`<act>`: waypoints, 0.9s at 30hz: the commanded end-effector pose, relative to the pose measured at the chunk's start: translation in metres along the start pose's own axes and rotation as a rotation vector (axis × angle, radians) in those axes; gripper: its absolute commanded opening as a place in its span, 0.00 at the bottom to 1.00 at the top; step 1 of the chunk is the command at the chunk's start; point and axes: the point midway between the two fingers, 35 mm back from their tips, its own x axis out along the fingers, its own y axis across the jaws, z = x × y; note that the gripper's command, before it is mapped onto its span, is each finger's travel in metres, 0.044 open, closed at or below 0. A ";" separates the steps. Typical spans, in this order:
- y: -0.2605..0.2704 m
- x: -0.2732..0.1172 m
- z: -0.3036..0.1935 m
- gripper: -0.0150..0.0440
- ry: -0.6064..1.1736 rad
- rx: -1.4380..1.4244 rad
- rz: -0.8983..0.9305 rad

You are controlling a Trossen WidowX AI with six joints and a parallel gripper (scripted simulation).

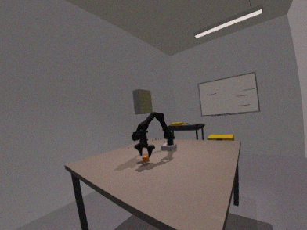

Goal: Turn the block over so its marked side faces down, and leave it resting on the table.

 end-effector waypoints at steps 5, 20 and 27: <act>-0.001 0.017 -0.003 1.00 0.013 0.002 -0.003; -0.001 0.017 -0.003 0.51 0.013 0.002 -0.003; -0.001 0.017 -0.003 0.43 0.013 0.002 -0.003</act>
